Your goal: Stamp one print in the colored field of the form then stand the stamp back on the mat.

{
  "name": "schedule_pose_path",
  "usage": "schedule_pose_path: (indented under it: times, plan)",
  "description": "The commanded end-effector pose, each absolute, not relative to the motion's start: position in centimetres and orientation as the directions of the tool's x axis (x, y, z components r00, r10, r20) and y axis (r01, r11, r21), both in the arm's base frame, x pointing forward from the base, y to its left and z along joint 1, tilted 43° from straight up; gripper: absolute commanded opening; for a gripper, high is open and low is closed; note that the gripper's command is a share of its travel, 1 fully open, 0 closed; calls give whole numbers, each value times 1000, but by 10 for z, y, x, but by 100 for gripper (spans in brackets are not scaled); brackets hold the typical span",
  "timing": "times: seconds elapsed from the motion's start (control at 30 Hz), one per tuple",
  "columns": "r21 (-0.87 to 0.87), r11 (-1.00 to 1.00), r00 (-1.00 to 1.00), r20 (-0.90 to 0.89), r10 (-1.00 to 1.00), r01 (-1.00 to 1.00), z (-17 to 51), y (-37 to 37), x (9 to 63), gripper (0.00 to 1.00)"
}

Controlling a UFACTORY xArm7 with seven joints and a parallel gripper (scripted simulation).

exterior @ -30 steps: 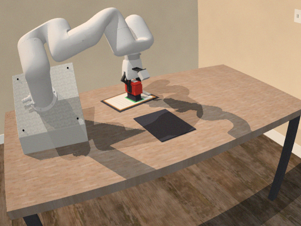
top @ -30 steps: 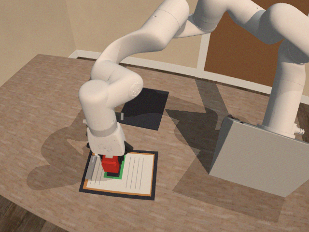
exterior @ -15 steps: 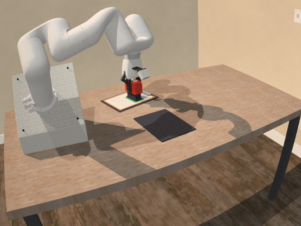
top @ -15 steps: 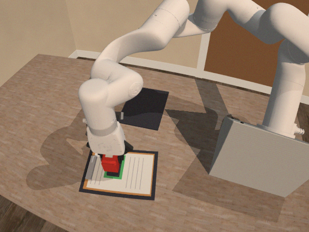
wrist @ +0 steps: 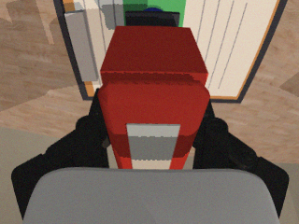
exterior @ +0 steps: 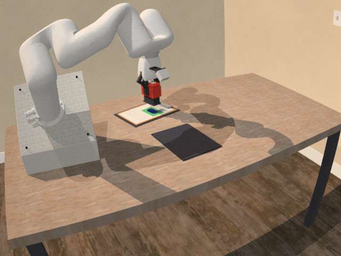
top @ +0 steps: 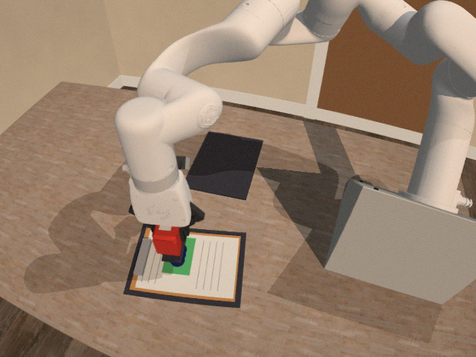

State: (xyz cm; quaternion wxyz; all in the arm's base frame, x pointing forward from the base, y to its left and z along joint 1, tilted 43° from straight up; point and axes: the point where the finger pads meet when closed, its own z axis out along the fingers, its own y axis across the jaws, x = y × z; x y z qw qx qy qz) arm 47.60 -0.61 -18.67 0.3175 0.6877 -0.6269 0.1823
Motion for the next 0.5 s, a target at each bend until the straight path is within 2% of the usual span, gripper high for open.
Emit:
schedule_pose_path:
  times: [0.0, 0.2, 0.47]
  plan:
    - [209, -12, 148, 649, -746, -978, -186, -6, 476, 28]
    - [207, -12, 147, 648, -747, -978, -182, -10, 478, 28]
    - [169, 15, 101, 651, -753, -985, -87, -112, 482, 28]
